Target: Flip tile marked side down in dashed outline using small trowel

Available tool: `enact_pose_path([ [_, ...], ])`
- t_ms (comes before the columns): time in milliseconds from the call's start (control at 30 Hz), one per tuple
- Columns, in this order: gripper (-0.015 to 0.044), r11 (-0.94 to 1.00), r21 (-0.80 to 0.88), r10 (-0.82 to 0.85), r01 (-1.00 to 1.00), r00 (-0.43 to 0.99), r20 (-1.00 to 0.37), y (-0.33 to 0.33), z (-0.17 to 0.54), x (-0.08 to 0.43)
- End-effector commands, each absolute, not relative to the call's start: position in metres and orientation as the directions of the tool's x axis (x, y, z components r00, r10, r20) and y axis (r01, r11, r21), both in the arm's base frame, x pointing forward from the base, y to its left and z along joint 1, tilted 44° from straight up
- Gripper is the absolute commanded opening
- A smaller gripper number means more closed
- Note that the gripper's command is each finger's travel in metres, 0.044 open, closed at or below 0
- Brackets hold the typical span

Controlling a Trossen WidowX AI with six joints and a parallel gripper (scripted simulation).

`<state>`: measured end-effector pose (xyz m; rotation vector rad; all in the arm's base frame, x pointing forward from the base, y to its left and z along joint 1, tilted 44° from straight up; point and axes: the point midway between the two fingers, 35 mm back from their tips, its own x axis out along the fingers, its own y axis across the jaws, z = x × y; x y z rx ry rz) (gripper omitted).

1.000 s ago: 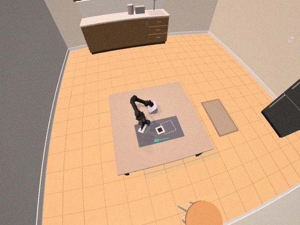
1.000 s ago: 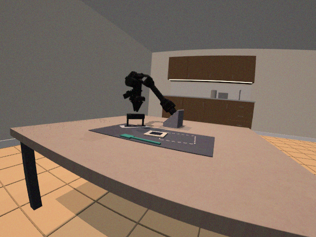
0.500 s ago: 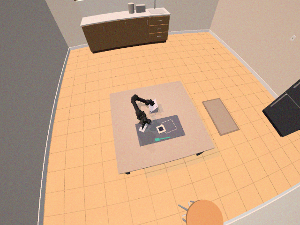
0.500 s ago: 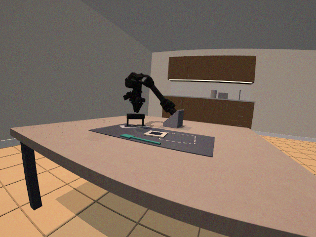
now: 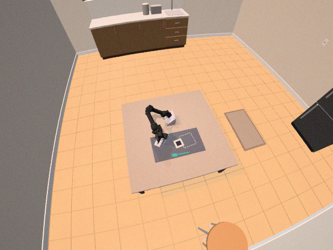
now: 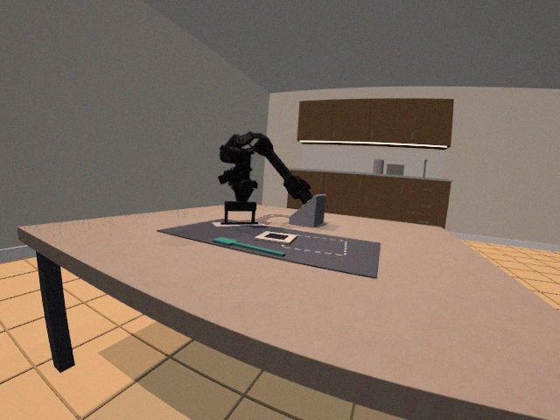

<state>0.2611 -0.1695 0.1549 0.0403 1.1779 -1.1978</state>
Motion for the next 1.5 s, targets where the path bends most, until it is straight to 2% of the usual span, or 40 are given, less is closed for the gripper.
enact_pose_path([
  [0, 0.0270, 0.439, -0.534, -0.691, 0.722, -0.108, -0.715, -0.1744, 0.1509, 0.2595],
  [100, 0.0270, 0.440, -0.535, -0.692, 0.721, -0.108, -0.714, -0.1760, 0.1494, 0.2591],
  [267, 0.0139, 0.440, -0.535, -0.692, 0.721, -0.108, -0.714, -0.1760, 0.1494, 0.2591],
  [300, 0.0132, 0.440, -0.535, -0.692, 0.721, -0.108, -0.714, -0.1760, 0.1494, 0.2591],
  [1033, 0.0130, 0.437, -0.533, -0.692, 0.724, -0.108, -0.714, -0.1760, 0.1494, 0.2591],
  [1467, 0.0130, 0.203, -0.335, -0.692, 0.920, -0.108, -0.714, -0.1761, 0.1493, 0.2591],
])
